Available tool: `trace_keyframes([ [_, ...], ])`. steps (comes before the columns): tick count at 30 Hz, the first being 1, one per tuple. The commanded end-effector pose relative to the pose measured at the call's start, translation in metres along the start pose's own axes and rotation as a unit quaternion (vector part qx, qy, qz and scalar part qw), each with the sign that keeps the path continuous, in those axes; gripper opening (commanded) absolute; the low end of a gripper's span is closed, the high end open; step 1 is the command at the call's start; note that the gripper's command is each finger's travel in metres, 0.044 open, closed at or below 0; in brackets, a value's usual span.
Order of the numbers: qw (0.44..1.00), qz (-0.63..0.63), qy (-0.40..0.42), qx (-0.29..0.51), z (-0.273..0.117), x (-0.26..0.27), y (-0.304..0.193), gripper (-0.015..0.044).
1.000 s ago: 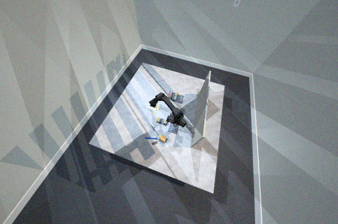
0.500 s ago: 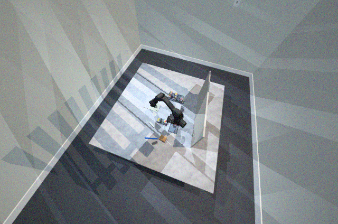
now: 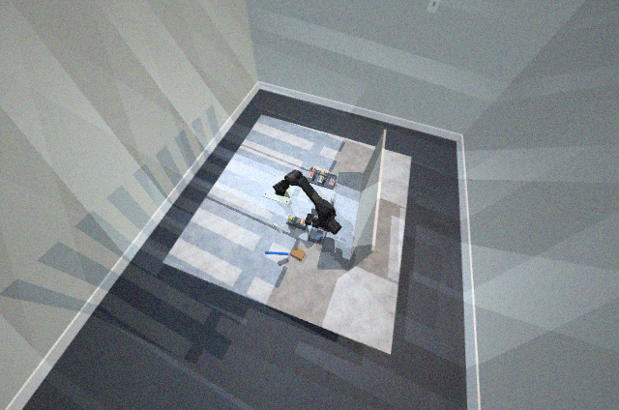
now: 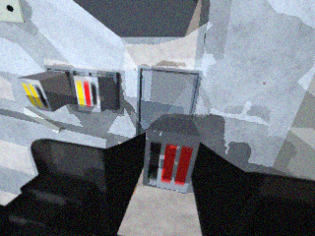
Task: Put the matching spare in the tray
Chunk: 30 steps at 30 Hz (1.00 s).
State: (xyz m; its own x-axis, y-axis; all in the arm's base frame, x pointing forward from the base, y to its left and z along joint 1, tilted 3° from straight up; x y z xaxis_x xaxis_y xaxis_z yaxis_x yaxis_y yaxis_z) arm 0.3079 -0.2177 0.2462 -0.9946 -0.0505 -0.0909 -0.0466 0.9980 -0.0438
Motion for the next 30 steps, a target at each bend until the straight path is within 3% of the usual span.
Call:
trace_keyframes([
  [1, 1.0, 0.0, 0.0, 0.0, 0.003, 0.0, 0.0, 0.0],
  [30, 1.0, 0.0, 0.002, -0.001, 0.023, 0.0, 0.0, 0.0],
])
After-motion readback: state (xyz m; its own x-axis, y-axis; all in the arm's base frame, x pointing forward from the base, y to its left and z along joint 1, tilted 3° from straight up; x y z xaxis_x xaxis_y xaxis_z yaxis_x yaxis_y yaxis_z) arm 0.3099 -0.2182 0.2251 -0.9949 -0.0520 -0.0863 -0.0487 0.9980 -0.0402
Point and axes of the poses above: the point midway between the two fingers, 35 mm back from their tips, its own z axis out along the fingers, its own x axis across the jaws, y = z × x, the point moved 9 cm from there along -z, back along the fingers, and after that the axes turned 8 degrees about -z, right-handed, at the moved point
